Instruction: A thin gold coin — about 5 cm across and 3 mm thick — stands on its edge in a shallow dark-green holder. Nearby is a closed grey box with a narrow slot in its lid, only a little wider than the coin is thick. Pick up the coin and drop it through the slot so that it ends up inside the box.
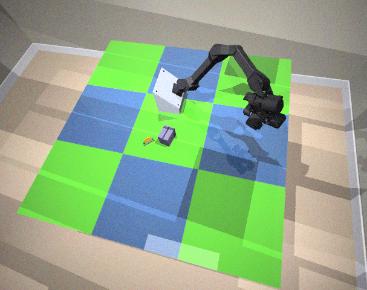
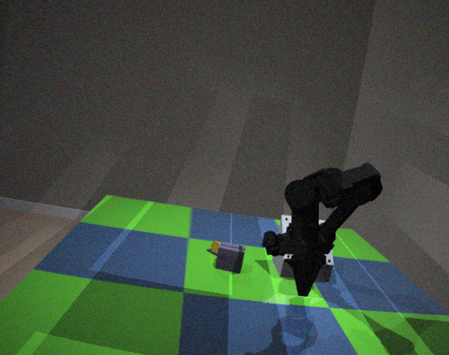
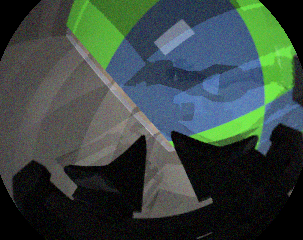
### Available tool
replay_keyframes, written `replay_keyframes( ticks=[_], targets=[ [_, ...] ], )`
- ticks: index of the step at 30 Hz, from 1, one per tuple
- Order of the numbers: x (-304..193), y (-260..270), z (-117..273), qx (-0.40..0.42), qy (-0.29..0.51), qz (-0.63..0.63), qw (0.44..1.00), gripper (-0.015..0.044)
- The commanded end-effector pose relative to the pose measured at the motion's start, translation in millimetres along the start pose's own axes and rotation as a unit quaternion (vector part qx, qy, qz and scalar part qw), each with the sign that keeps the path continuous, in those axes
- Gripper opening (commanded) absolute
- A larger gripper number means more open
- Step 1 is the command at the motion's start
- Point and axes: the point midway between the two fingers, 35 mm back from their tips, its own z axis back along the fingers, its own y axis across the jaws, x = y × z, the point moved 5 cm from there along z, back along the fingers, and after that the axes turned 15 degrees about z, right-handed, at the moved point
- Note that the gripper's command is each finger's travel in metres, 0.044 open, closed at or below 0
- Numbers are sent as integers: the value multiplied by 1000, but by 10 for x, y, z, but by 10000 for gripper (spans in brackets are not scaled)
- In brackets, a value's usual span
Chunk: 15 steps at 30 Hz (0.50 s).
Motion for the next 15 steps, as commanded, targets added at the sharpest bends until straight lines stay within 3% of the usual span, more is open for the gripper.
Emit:
replay_keyframes(
  ticks=[1,15],
  targets=[
    [601,-244,18,-32,-63,-7,997,161],
    [2297,-1535,756,-154,-200,-50,966,161]
  ],
)
